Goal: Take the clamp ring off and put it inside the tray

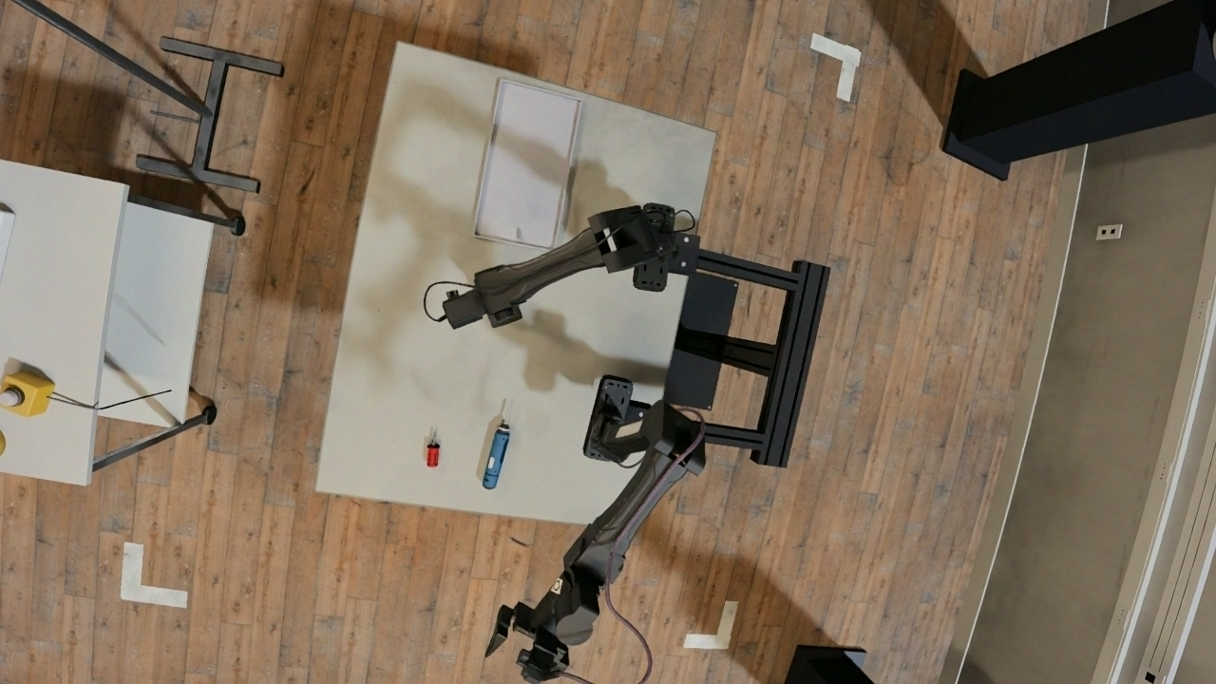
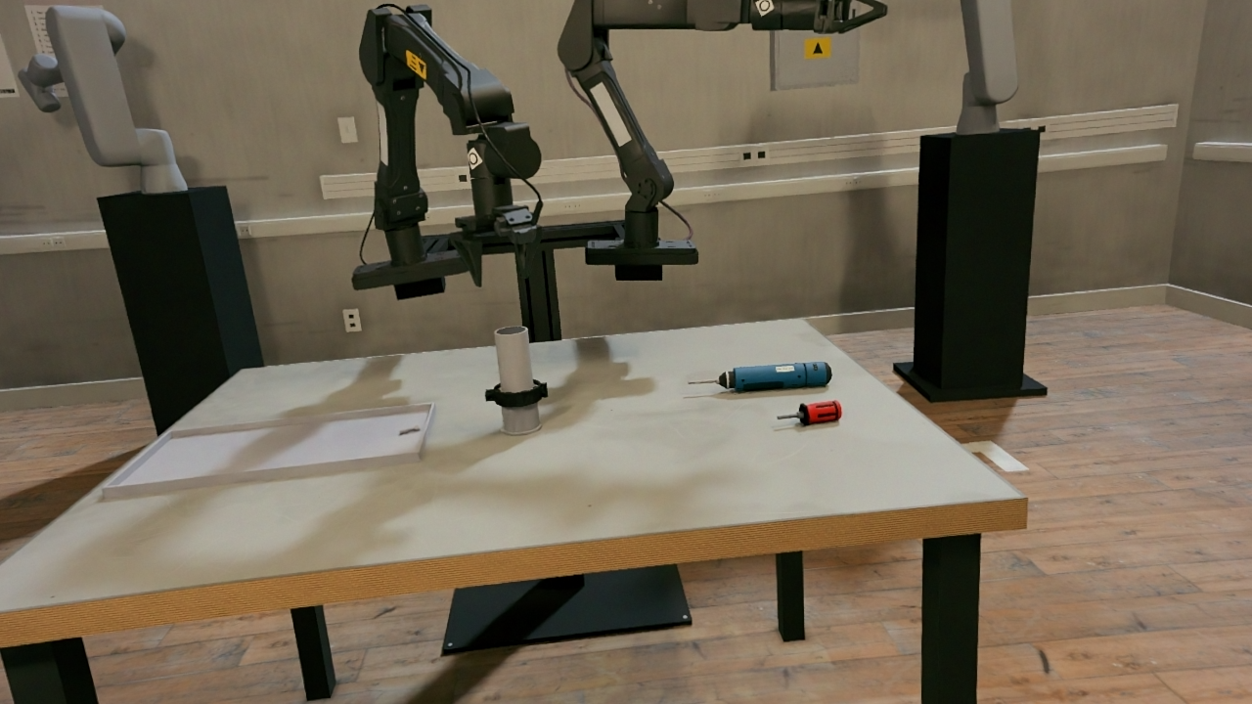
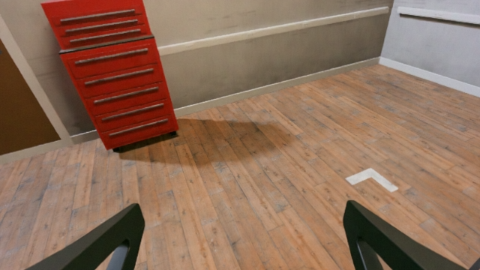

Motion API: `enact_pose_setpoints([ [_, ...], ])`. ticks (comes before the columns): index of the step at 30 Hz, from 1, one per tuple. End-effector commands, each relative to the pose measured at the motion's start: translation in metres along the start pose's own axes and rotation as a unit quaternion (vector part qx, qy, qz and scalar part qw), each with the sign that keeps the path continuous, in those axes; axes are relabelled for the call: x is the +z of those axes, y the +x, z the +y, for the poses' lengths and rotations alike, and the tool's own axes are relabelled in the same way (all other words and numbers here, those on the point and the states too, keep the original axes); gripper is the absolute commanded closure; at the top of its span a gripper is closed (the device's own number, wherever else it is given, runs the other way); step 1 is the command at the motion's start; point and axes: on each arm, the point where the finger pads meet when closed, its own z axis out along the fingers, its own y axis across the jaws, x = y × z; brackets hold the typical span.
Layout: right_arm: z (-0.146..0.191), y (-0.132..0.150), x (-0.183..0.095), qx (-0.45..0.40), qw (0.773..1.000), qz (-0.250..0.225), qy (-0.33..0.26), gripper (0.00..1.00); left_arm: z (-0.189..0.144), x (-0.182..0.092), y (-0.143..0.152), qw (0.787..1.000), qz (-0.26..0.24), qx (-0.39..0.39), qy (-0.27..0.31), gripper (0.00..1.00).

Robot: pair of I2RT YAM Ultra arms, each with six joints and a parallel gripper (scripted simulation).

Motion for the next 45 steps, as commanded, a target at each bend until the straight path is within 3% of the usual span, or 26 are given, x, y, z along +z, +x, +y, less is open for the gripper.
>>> enact_pose_setpoints([
  [1,0.002,-0.009,-0.014,0.0,1.0,-0.017,0.001,0.2,0.003,-0.002,-0.008,1.0,-0.011,-0.006,-0.007,0.0],
  [9,-0.003,-0.01,-0.014,0.005,1.0,-0.017,0.002,0.2,0.003,-0.002,-0.008,1.0,-0.011,-0.006,-0.007,0.0],
  [12,0.0,0.0,0.008,0.0,1.0,0.003,0.002,0.2,0.003,-0.002,-0.008,1.0,-0.011,-0.006,-0.007,0.0],
  [23,0.007,0.001,0.026,-0.011,1.0,0.003,0.0,0.2,0.003,-0.002,-0.008,1.0,-0.011,-0.006,-0.007,0.0],
  [26,0.007,0.001,0.026,-0.012,1.0,0.002,0.0,0.2,0.003,-0.002,-0.008,1.0,-0.011,-0.006,-0.007,0.0],
  [27,0.006,-0.011,0.011,-0.009,1.0,-0.025,-0.002,0.2,0.003,-0.002,-0.008,1.0,-0.011,-0.006,-0.007,0.0],
  [29,0.006,0.001,0.03,-0.01,1.0,0.002,-0.001,0.2,0.003,-0.002,-0.008,1.0,-0.011,-0.006,-0.007,0.0],
  [37,0.001,0.001,0.045,-0.005,1.0,0.004,-0.001,0.2,0.003,-0.002,-0.008,1.0,-0.011,-0.006,-0.007,0.0],
  [40,0.001,-0.015,0.026,-0.001,1.0,-0.031,-0.002,0.2,0.003,-0.002,-0.008,1.0,-0.011,-0.006,-0.007,0.0],
  [43,0.001,-0.015,0.026,-0.002,1.0,-0.031,-0.002,0.2,0.003,-0.002,-0.008,1.0,-0.011,-0.006,-0.007,0.0],
  [45,0.002,0.002,0.05,-0.005,1.0,0.004,-0.001,0.2,0.003,-0.002,-0.008,1.0,-0.011,-0.006,-0.007,0.0],
])
